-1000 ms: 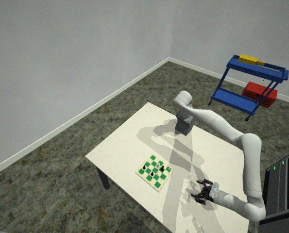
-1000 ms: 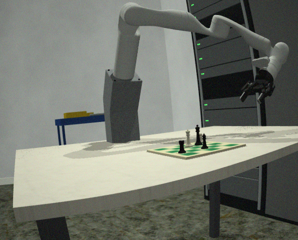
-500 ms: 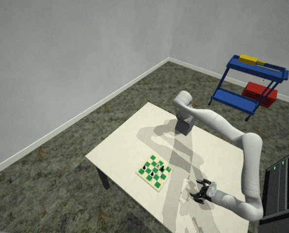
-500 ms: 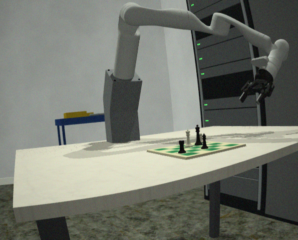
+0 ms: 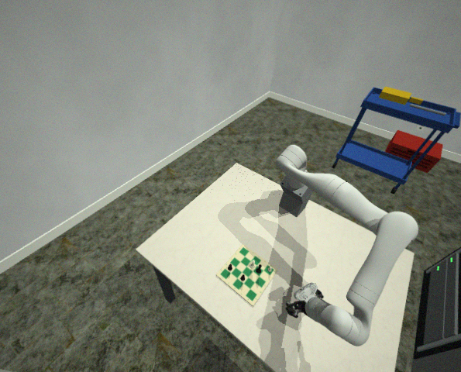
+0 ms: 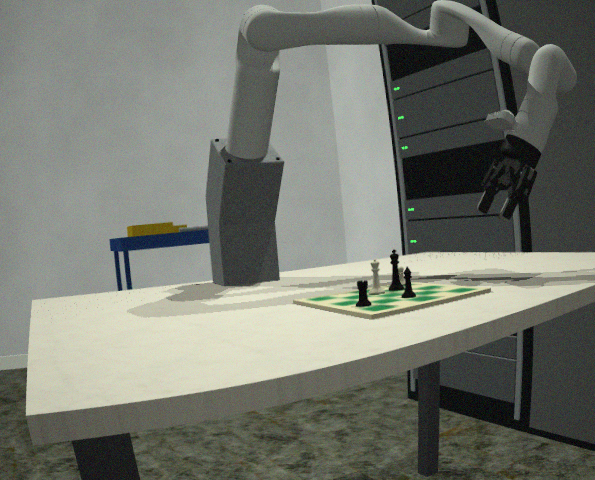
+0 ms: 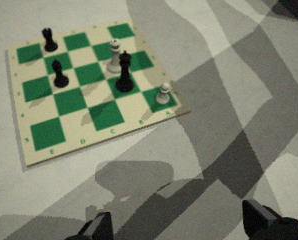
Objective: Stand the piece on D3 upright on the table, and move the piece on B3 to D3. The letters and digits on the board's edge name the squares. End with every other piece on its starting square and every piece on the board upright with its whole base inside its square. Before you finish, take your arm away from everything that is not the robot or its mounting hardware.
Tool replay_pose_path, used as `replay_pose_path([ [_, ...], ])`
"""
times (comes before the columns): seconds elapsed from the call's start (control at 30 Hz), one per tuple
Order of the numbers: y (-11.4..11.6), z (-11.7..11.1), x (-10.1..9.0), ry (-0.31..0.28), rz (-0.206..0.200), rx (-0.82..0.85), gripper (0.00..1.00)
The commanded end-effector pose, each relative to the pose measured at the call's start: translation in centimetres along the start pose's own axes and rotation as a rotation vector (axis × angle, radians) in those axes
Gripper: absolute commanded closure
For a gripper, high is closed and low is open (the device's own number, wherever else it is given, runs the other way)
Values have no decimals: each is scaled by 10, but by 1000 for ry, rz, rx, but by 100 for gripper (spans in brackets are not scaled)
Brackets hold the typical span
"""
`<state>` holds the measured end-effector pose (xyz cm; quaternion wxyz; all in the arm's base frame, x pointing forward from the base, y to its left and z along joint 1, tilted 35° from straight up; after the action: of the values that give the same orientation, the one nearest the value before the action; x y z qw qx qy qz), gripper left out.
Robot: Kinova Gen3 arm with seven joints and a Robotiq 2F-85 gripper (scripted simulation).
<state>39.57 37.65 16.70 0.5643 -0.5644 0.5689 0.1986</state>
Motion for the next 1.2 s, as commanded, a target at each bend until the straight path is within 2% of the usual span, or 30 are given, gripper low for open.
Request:
replay_pose_path([
  [0.0, -29, -29, -3, -89, 81, 132, 0],
  [0.03, -36, -35, -1, -126, 102, 172, 0],
  [0.1, -36, -35, -1, -126, 102, 172, 0],
  [0.23, -64, -66, 5, -270, 170, 352, 0],
  [0.33, -84, -94, 11, -365, 202, 499, 0],
  [0.47, -104, -134, 21, -464, 222, 698, 0],
  [0.57, -113, -164, 28, -513, 226, 838, 0],
  [0.6, -115, -173, 31, -525, 225, 881, 0],
  [0.67, -115, -173, 31, -525, 225, 881, 0],
  [0.8, -119, -207, 41, -555, 221, 1027, 0],
  [0.93, -119, -231, 48, -565, 216, 1128, 0],
  [1.17, -117, -248, 53, -568, 211, 1196, 0],
])
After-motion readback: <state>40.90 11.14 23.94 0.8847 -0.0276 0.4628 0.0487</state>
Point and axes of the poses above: the point where the finger pads meet when closed, its own x axis out along the fingers, its own y axis across the jaws, z = x × y, the point moved 8 cm from there along -x, back along the fingers, and after that the axes turned 5 degrees about x, right-handed, at the moved point
